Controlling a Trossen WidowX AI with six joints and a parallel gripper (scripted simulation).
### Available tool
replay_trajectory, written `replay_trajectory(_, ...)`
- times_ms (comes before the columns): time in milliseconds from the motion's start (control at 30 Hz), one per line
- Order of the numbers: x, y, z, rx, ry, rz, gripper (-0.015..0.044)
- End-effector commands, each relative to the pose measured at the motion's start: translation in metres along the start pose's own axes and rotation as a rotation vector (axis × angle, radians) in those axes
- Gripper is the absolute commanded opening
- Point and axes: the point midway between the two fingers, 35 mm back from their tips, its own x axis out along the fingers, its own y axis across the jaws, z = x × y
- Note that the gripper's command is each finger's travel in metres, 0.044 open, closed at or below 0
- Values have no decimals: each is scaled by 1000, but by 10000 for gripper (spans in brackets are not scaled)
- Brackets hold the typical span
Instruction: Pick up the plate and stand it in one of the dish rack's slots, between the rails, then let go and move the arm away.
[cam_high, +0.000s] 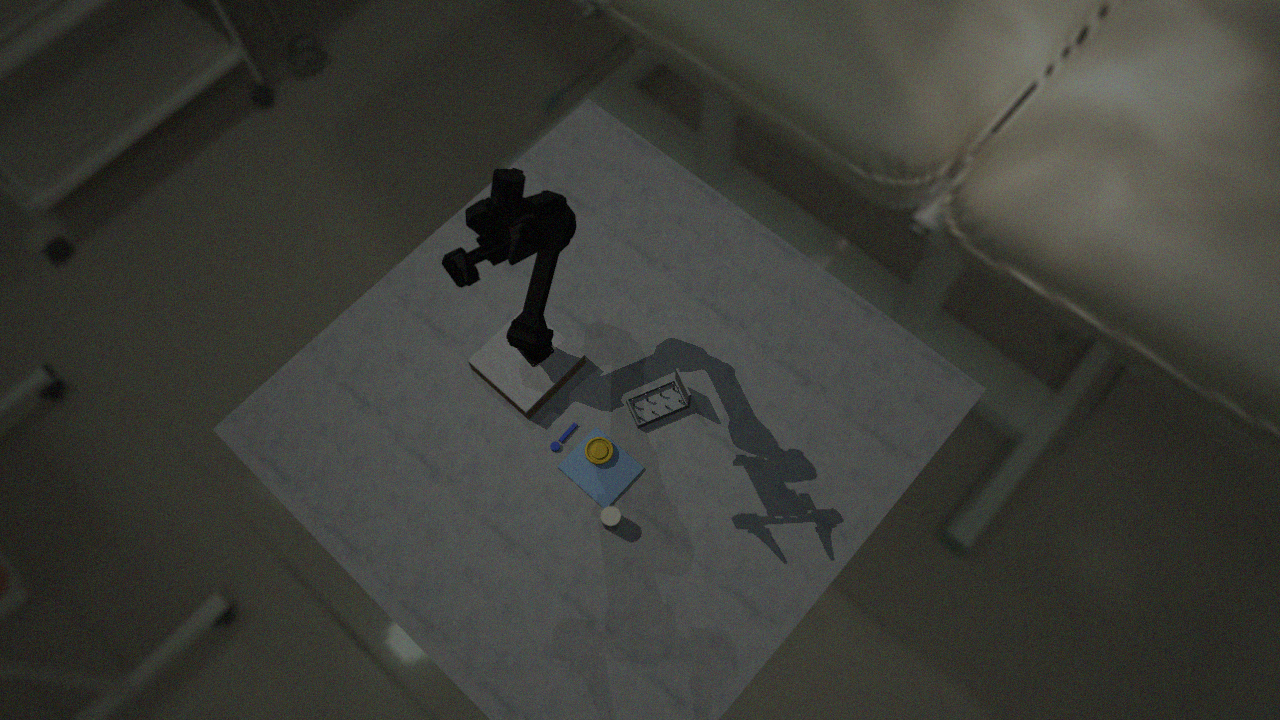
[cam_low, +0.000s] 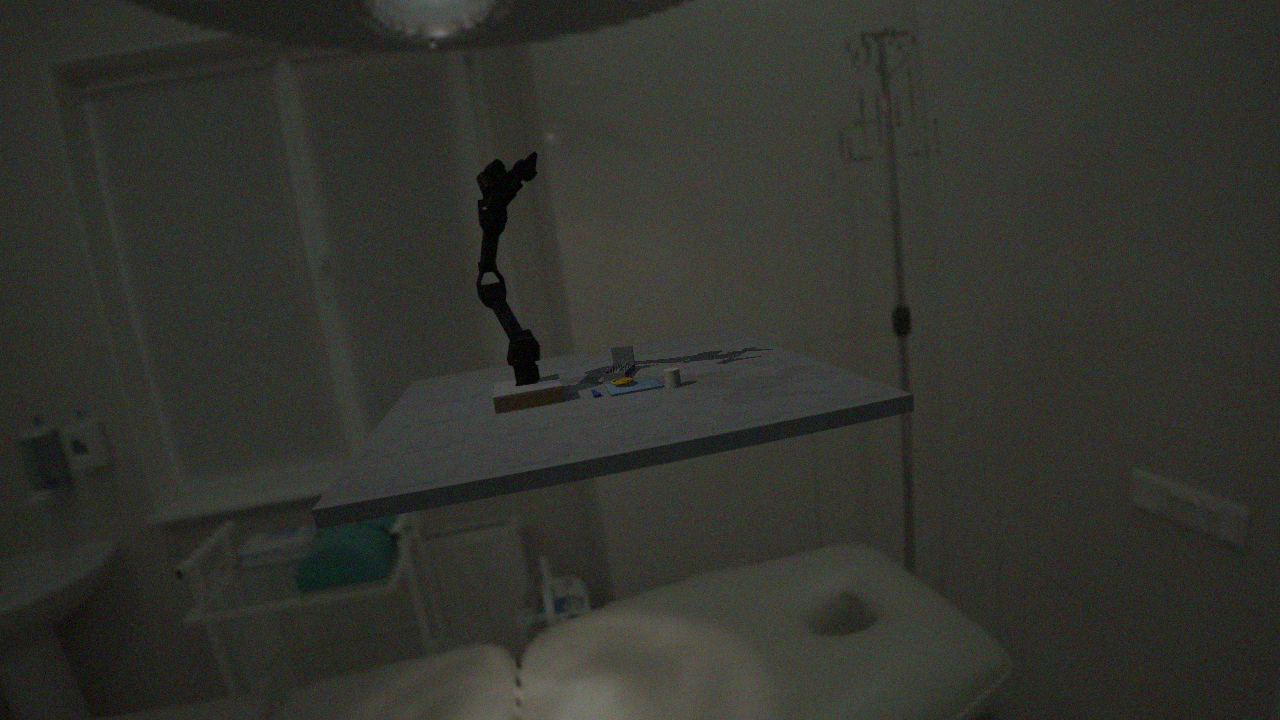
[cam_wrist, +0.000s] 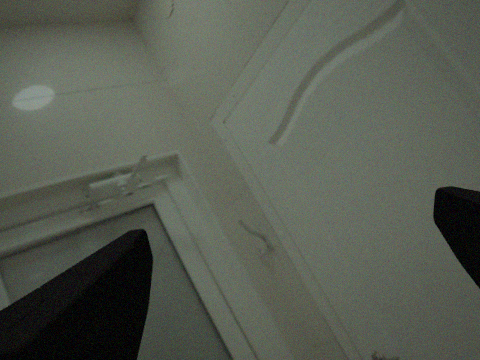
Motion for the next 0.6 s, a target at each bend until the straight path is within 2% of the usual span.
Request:
replay_trajectory(0,15,-19,-23,13,82,-37,400)
replay_trajectory(567,51,-54,-118,4,411,-68,400)
